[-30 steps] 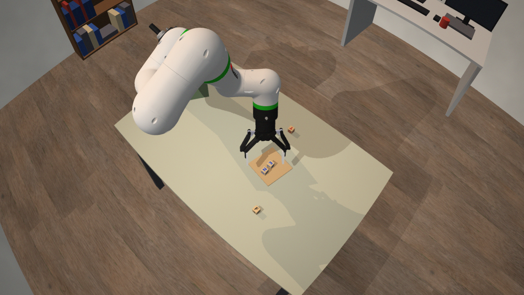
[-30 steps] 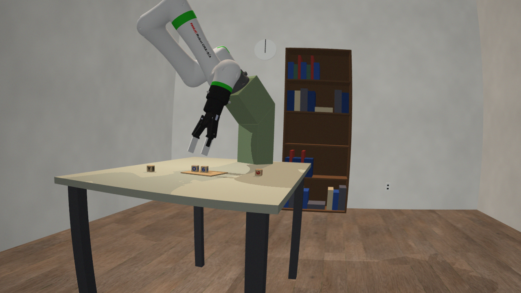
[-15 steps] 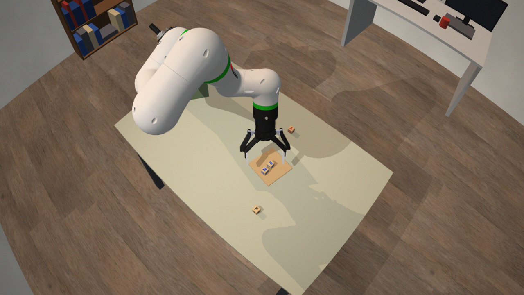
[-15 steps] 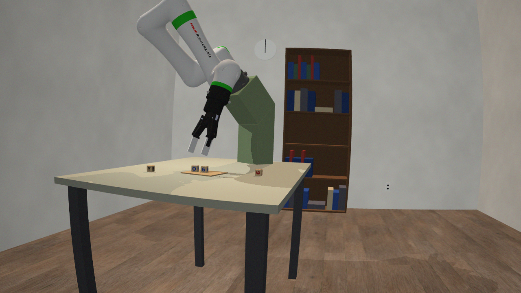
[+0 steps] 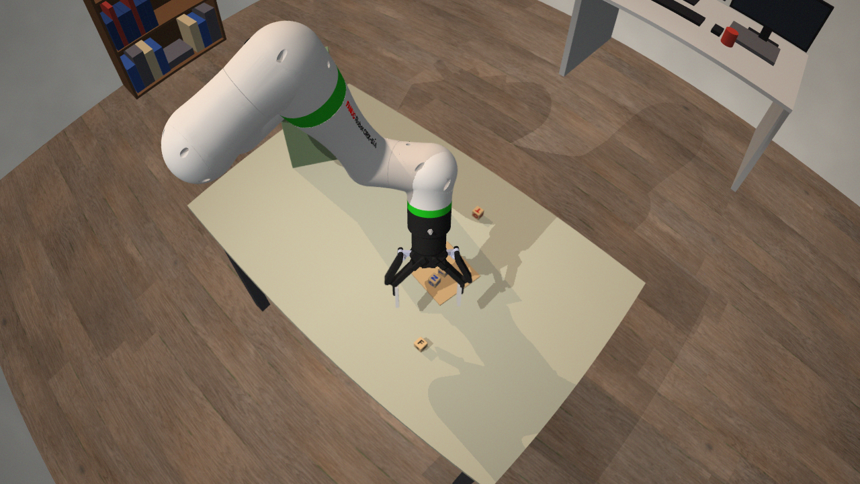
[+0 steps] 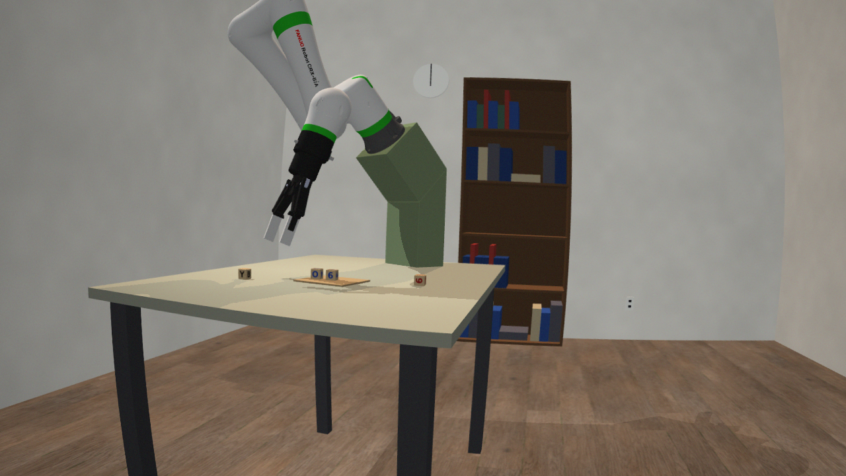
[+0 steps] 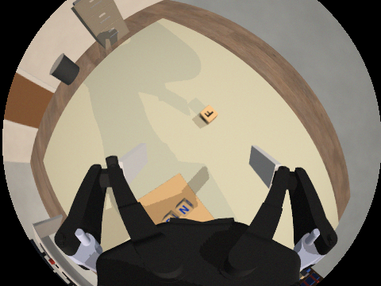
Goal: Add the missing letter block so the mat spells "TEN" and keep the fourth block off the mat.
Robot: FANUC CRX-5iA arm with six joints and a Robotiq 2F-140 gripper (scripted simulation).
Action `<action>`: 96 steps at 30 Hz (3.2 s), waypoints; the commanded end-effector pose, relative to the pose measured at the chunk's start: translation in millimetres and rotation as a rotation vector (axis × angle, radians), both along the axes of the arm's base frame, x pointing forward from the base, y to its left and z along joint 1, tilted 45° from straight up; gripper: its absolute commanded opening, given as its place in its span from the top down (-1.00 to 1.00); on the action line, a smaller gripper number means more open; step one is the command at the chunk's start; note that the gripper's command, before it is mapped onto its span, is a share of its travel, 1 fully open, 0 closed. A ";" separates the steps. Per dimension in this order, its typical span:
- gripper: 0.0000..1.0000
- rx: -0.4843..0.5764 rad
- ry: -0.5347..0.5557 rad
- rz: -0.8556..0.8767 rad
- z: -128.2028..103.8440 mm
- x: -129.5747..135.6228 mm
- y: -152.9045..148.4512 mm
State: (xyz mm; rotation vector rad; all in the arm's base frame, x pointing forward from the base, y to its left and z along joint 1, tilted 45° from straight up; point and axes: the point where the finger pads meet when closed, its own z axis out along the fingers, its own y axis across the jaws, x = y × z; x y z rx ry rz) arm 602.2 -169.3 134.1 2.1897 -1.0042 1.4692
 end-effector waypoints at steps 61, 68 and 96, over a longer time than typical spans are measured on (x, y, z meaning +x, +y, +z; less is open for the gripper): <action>-1.00 -0.005 0.058 0.073 41.7 21.8 -7.6; -1.00 -0.026 0.171 0.171 -0.6 36.1 68.7; -1.00 -0.261 0.636 0.503 -158.0 -49.3 300.8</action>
